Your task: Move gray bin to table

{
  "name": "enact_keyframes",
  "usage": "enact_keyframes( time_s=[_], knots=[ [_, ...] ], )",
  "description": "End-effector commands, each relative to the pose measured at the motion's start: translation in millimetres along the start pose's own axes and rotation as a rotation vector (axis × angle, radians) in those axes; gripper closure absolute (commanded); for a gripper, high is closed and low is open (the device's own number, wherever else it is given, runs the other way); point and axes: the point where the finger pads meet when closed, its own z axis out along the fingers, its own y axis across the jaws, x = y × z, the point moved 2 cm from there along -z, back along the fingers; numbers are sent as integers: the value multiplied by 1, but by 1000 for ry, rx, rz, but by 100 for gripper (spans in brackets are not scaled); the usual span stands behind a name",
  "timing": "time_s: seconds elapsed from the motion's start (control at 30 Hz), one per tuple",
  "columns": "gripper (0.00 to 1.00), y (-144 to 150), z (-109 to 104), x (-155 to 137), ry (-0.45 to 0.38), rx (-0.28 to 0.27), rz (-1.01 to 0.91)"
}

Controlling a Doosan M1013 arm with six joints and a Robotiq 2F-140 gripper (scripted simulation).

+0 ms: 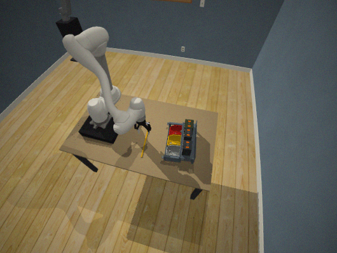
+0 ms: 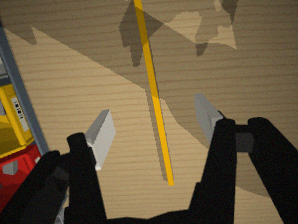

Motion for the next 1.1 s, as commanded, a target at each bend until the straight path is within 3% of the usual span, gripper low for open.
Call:
enact_keyframes(
  time_s=[0.0, 0.17, 0.33, 0.73, 0.9, 1.07],
  knots=[
    [43, 0, 0, 0, 0, 0, 0],
    [43, 0, 0, 0, 0, 0, 0],
    [43, -45, 1, 22, 0, 0, 0],
    [43, -45, 1, 22, 0, 0, 0],
    [43, -89, 1, 45, 0, 0, 0],
    [43, -89, 1, 45, 0, 0, 0]
  ],
)
